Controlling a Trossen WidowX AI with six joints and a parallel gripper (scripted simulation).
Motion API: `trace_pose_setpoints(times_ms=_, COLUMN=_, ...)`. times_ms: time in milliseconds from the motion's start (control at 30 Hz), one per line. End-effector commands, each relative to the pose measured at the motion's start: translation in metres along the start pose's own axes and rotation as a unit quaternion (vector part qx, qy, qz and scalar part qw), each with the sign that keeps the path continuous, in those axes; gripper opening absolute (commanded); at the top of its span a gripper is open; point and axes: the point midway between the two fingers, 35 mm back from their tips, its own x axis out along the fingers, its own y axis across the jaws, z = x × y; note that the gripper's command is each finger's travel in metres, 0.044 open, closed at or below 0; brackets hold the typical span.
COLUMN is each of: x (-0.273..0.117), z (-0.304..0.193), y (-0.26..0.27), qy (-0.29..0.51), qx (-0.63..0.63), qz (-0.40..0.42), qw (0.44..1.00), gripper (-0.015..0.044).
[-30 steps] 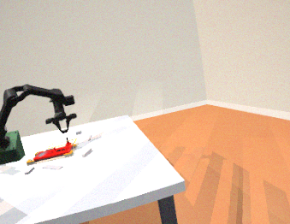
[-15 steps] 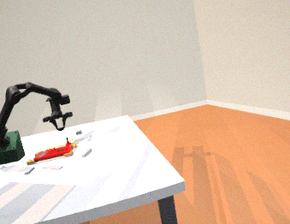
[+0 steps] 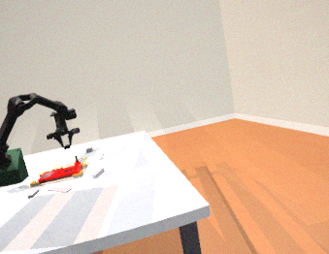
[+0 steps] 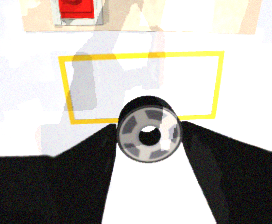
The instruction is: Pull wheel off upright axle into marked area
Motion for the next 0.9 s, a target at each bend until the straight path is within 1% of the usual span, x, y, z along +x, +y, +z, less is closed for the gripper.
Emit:
trace_pose_setpoints(times_ms=0, x=0.012, z=0.0, y=-0.002, qy=-0.002, qx=-0.002, qz=-0.002, qw=1.0, gripper=0.0)
trace_pose_setpoints(times_ms=167, x=0.024, z=0.0, y=-0.001, qy=-0.002, qx=-0.002, qz=-0.002, qw=1.0, gripper=0.0)
trace_pose_setpoints(times_ms=533, x=0.094, z=0.002, y=-0.002, qy=-0.004, qx=-0.002, qz=-0.002, qw=1.0, gripper=0.0)
trace_pose_setpoints(times_ms=733, x=0.098, z=0.002, y=-0.002, qy=-0.005, qx=-0.002, qz=-0.002, qw=1.0, gripper=0.0)
trace_pose_setpoints(times_ms=867, x=0.095, z=0.002, y=-0.004, qy=-0.004, qx=-0.001, qz=-0.007, qw=1.0, gripper=0.0105)
